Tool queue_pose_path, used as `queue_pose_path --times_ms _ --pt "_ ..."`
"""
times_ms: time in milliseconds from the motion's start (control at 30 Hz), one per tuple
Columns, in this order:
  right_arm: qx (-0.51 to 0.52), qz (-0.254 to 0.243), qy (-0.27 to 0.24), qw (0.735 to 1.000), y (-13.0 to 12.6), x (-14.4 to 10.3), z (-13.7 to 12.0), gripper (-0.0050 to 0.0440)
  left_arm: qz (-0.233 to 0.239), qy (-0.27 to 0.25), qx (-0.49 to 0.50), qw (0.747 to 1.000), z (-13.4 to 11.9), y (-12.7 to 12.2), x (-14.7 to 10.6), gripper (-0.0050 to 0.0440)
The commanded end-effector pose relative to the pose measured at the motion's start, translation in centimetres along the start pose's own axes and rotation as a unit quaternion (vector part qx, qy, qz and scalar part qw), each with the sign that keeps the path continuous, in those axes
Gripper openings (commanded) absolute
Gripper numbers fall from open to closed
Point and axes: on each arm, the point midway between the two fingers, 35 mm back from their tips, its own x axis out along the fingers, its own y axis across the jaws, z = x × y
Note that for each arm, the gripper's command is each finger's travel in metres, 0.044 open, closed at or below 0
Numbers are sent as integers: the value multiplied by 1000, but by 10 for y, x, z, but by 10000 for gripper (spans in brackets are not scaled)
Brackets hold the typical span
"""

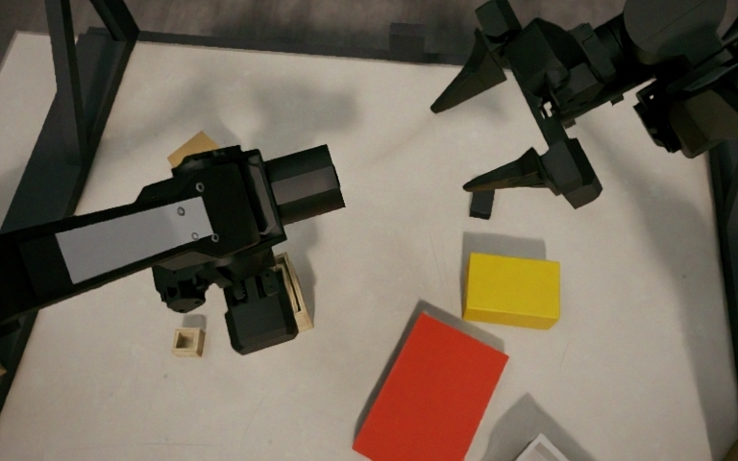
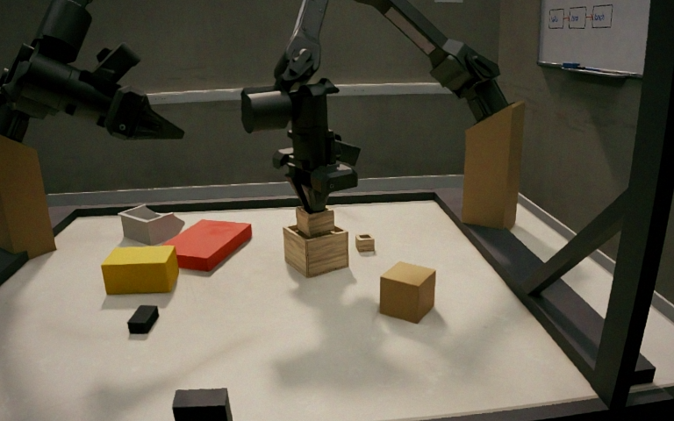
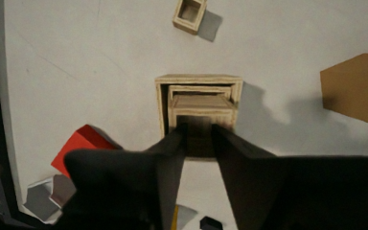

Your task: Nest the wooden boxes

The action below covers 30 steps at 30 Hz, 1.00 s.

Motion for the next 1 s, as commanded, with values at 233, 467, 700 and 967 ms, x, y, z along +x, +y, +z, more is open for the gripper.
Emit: queue_pose_path --times_ms 233,467,700,967 --pt "9 3 9 1000 5 0 -9 184 0 -2 -9 1000 5 -2 0 400" --pt "8 3 6 1000 4 2 -6 184 0 -2 -9 1000 5 -2 0 400" --pt "9 4 7 1000 5 2 -4 184 0 -2 -9 1000 5 -2 0 400" --pt "8 4 5 1000 4 4 -2 184 0 -2 -9 1000 5 -2 0 400"
